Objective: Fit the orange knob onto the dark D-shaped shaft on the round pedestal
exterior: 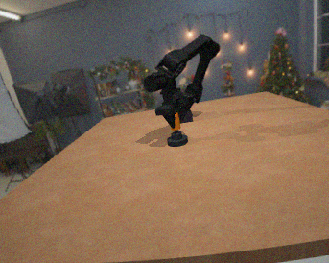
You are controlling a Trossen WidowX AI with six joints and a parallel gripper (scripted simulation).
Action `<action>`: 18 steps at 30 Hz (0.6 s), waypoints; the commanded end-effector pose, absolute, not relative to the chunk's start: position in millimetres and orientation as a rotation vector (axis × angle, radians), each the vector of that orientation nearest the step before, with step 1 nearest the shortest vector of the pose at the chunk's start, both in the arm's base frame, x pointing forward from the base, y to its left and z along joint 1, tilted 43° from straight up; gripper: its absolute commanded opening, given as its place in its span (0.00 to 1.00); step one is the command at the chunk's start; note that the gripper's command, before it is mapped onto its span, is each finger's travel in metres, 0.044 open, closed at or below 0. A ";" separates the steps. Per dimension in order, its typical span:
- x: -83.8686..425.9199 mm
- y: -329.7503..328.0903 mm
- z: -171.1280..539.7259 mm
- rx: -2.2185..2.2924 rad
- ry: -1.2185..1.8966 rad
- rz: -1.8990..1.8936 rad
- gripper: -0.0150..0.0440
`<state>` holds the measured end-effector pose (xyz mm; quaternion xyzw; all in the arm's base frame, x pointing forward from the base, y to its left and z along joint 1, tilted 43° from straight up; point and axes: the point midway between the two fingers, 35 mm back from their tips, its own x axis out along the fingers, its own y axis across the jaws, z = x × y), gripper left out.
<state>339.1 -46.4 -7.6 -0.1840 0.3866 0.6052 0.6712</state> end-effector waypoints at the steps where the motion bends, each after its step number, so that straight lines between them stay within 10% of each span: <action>1: 340.4 -47.2 -9.5 -0.422 0.865 1.365 0.25; 18: 336.8 -48.3 -6.4 -0.422 0.865 1.365 0.25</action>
